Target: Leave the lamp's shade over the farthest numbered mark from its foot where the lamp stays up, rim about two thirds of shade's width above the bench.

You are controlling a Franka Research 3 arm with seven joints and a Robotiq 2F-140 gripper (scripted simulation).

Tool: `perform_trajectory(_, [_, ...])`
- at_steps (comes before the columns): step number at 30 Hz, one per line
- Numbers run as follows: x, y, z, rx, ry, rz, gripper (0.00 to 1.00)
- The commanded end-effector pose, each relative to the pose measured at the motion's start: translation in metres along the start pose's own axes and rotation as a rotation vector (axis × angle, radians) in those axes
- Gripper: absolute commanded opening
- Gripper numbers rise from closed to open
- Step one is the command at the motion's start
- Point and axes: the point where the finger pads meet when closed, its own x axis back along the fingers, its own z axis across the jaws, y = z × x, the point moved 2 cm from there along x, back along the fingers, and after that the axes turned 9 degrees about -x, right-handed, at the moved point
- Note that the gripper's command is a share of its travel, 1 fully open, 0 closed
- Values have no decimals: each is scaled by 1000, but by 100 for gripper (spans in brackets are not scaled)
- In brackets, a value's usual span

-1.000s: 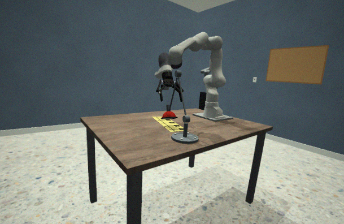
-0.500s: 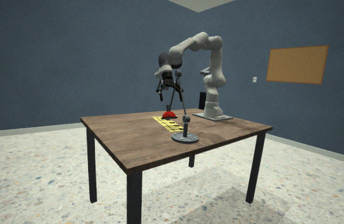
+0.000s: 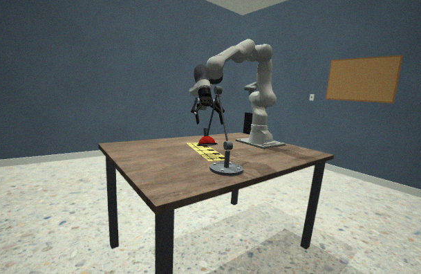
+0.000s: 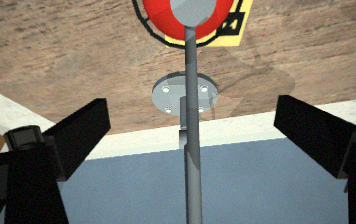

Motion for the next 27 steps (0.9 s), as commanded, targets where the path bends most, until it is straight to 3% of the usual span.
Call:
perform_trajectory(1, [0,0,0,0,0,0,100])
perform_trajectory(11, [0,0,0,0,0,0,100])
perform_trajectory(27, [65,0,-1,0,0,0,100])
